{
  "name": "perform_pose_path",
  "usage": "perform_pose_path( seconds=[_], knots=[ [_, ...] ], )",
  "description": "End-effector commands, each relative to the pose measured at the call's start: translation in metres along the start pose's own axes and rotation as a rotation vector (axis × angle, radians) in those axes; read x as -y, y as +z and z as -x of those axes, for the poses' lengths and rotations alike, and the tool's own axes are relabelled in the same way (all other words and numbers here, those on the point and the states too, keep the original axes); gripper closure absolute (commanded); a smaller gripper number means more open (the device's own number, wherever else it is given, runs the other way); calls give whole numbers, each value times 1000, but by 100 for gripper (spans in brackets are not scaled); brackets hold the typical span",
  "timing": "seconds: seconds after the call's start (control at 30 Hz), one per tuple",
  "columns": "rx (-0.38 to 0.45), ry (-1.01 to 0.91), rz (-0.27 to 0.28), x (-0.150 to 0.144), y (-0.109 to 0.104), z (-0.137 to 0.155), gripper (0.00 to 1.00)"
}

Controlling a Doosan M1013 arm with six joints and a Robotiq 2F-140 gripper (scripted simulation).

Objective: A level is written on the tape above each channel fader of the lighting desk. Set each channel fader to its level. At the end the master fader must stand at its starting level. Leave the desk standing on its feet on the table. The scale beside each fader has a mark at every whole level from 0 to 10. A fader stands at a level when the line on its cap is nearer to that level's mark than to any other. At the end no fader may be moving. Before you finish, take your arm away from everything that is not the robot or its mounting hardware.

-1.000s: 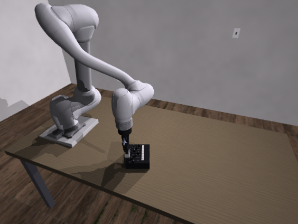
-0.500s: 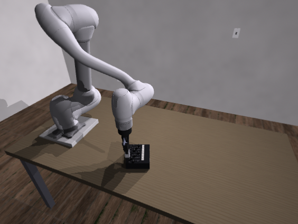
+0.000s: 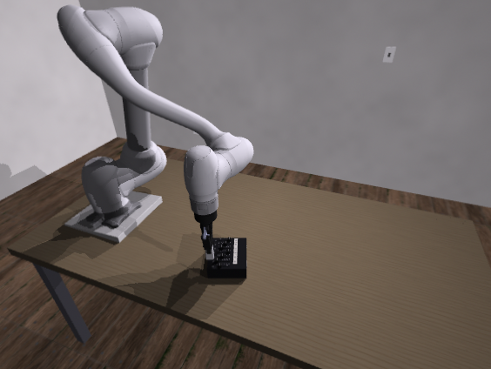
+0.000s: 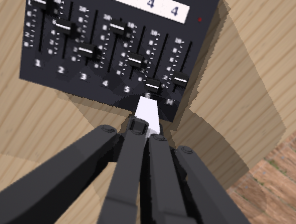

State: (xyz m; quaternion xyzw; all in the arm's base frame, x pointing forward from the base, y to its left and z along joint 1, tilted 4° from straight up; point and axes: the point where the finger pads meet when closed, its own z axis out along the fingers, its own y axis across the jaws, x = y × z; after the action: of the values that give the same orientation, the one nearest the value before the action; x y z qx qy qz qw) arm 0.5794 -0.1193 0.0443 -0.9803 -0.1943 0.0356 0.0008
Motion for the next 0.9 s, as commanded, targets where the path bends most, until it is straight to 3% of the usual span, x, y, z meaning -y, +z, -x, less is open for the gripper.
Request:
perform_pose_path(
  seconds=[0.0, 0.87],
  knots=[
    [0, 0, 0, 0, 0, 0, 100],
    [0, 0, 0, 0, 11, 0, 100]
  ],
)
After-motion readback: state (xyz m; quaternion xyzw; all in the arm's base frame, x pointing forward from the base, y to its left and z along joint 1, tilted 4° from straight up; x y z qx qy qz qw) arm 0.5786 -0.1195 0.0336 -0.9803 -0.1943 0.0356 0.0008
